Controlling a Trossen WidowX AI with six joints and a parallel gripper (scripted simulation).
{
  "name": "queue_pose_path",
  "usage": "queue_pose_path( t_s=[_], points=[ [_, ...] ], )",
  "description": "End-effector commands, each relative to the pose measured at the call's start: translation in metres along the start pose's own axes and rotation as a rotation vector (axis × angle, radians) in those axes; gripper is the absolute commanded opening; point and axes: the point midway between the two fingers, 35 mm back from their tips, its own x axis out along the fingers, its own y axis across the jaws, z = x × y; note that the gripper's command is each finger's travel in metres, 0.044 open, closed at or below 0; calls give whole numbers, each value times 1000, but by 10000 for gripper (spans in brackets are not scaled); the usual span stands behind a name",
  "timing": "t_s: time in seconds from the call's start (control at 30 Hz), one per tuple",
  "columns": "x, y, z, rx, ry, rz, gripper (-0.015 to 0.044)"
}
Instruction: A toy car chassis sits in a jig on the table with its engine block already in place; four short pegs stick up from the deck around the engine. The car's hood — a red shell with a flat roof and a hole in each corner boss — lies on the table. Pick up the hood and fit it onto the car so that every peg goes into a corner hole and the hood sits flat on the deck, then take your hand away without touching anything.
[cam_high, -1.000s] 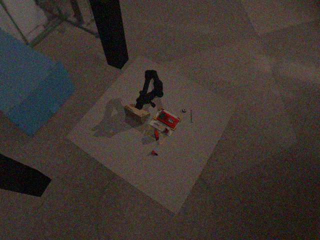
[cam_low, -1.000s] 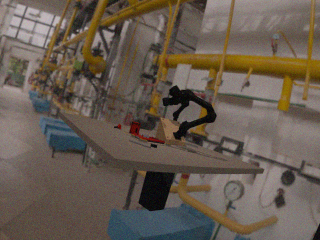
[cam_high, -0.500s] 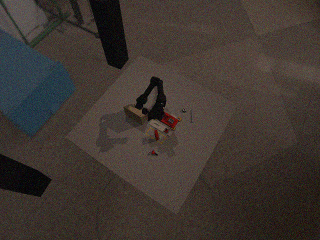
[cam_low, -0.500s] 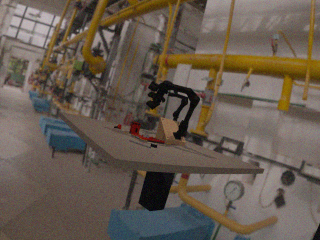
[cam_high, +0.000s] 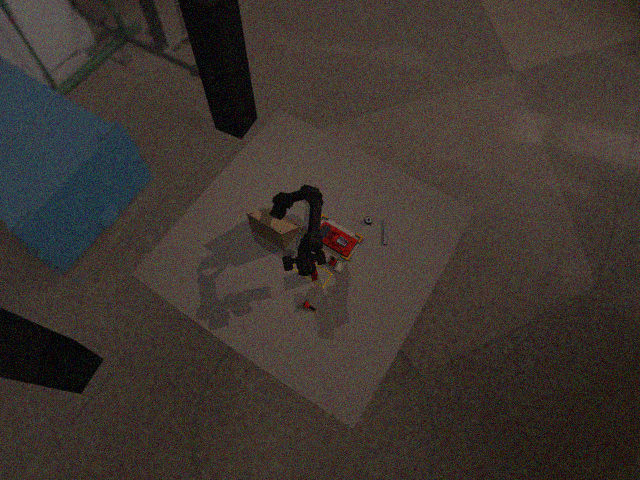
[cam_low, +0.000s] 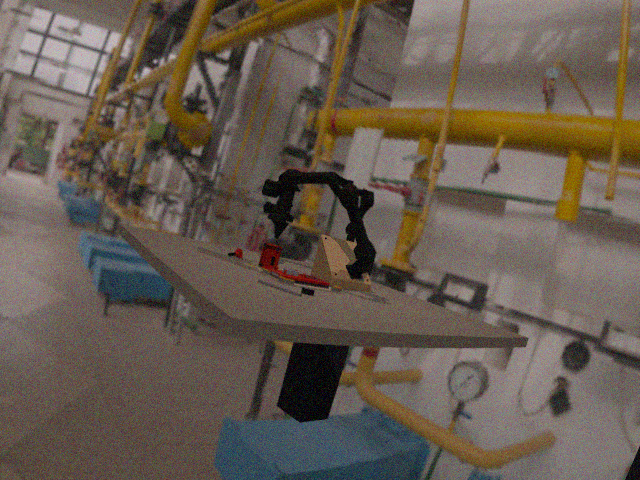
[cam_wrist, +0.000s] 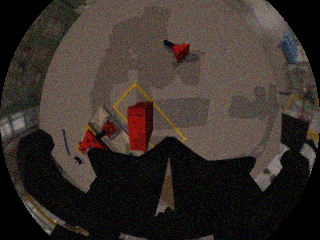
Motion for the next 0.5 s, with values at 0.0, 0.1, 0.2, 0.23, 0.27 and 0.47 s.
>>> queue_pose_path(
  t_s=[0.0,0.1,0.2,0.23,0.27,0.47],
  points=[
    [-1,2,5,-17,-2,40,0],
    [-1,2,5,-17,-2,40,0],
    [3,2,6,-17,-2,40,0],
    [6,3,6,-17,-2,41,0],
    [9,3,6,-17,-2,41,0],
    [34,4,6,-17,-2,41,0]
  ],
)
